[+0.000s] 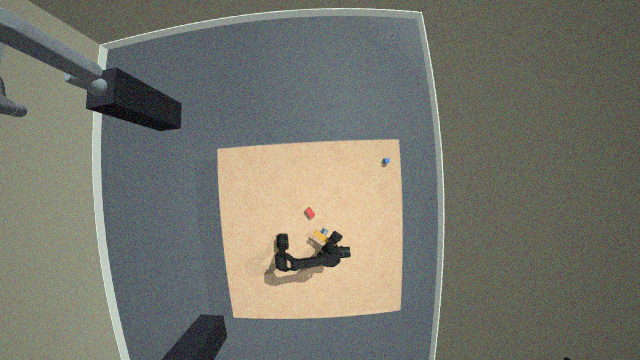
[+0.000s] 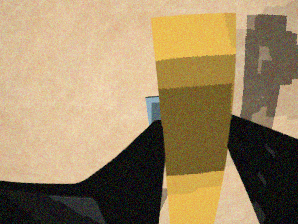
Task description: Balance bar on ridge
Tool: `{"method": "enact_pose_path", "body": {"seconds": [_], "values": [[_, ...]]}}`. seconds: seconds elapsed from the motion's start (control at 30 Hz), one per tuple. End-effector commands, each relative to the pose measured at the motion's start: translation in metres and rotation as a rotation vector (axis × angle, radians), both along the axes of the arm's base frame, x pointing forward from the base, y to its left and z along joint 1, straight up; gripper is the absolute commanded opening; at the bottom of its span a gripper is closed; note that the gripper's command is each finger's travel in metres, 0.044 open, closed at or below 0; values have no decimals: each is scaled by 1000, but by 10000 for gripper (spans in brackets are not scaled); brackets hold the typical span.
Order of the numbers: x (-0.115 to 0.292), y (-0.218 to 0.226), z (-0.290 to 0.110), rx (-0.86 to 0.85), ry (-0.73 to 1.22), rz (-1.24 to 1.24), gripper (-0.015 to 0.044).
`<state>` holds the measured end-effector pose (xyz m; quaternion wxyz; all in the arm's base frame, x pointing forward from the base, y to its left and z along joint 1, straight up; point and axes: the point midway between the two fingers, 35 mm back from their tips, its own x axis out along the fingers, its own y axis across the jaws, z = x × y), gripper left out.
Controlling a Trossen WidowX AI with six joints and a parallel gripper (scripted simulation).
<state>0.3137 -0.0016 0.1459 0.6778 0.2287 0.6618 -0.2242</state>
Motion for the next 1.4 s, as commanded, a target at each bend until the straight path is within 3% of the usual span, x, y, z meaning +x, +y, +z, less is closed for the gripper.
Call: {"method": "enact_pose_path", "body": {"seconds": [0.0, 1.37], "values": [[-3, 14, 1, 2, -6, 3, 0], [-3, 20, -42, 3, -6, 6, 0]]}}
